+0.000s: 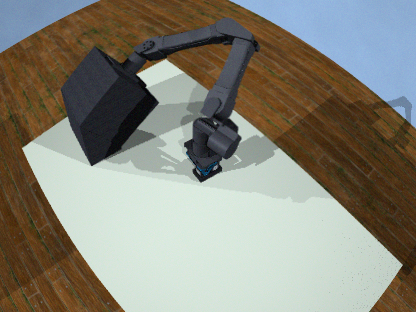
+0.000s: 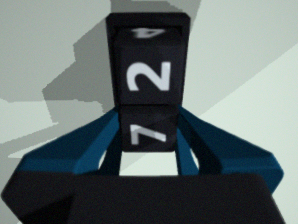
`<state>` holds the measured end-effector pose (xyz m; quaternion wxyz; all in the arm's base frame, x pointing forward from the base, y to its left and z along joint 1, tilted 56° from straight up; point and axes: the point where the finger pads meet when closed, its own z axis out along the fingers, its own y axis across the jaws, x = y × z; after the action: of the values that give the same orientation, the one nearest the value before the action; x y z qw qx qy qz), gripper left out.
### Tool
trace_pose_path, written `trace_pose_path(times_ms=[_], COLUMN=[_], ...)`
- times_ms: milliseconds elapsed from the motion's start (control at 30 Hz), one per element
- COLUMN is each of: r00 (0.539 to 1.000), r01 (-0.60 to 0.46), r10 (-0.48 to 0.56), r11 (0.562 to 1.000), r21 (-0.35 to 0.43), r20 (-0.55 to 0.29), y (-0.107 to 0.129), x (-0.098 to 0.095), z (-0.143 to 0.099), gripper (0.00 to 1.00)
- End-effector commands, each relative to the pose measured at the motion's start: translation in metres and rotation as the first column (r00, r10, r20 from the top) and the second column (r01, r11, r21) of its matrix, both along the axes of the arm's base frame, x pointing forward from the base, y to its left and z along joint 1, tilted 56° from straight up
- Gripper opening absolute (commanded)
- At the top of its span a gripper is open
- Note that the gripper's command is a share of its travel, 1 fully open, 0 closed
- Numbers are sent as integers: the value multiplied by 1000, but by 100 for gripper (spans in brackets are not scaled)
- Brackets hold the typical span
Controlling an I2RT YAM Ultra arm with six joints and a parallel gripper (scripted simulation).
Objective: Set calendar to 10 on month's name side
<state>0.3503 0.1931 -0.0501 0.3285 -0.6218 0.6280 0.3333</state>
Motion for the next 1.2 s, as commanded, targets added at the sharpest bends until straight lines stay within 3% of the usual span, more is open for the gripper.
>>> trace_pose_path(times_ms=[0,400,633,1167], r00=[1000,1000,1000,1000], r01=[8,8,8,8], r10=[-8,-8,-8,-8], r11=[1000,1000,1000,1000], r21=[1,1,1,0], r20=[3,3,3,3], y=[-2,-2,-2,-7], x=[2,2,2,2], z=[1,1,1,4], gripper=[27,35,47,47])
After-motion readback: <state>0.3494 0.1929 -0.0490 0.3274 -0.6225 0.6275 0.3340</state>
